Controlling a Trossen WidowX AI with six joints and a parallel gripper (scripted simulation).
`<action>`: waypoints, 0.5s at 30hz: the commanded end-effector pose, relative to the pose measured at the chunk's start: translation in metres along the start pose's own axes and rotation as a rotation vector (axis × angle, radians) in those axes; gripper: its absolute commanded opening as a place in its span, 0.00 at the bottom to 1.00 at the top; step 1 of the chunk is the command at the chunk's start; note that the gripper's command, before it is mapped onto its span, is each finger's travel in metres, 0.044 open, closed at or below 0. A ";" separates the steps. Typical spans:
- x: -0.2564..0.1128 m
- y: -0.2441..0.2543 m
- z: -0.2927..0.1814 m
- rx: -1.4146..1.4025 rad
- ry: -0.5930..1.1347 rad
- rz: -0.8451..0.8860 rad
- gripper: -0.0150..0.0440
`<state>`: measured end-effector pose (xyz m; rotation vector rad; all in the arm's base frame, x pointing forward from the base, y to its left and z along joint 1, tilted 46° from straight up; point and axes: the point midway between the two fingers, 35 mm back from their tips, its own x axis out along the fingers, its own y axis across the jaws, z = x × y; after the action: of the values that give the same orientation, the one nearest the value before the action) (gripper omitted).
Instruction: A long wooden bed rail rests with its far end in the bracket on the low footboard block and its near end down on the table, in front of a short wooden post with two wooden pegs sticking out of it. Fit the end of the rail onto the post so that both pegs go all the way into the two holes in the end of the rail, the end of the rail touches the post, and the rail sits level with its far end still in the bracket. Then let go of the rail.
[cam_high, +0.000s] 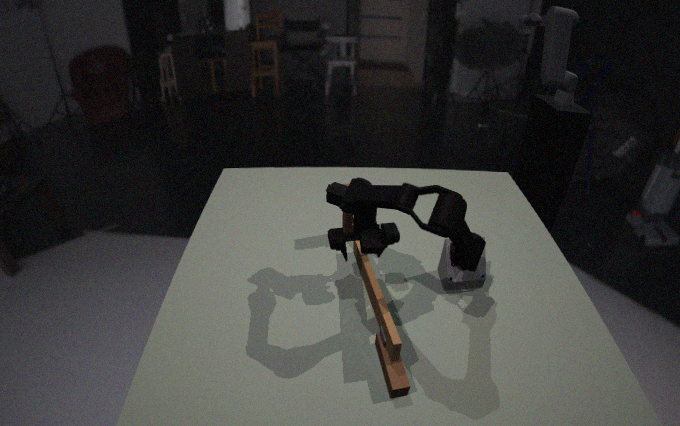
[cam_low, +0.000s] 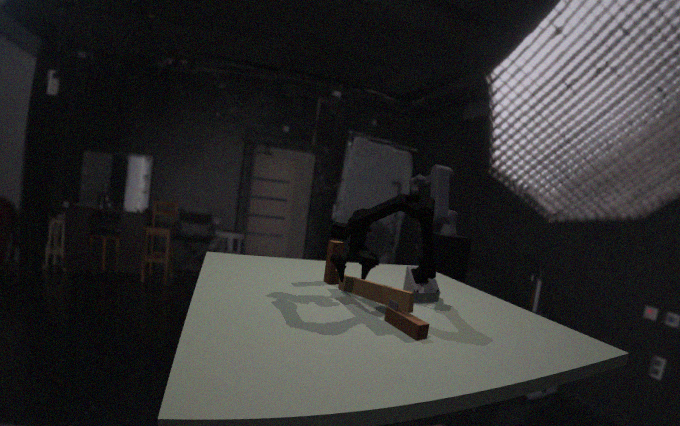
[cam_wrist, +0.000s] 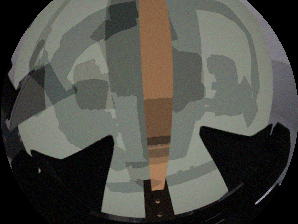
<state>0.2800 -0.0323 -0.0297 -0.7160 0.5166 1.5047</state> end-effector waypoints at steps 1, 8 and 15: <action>0.006 0.000 0.000 0.005 -0.004 -0.002 1.00; 0.017 0.001 0.001 0.006 -0.005 -0.002 1.00; 0.028 0.002 0.002 0.005 -0.007 -0.002 1.00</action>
<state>0.2792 -0.0148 -0.0456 -0.7141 0.5147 1.5052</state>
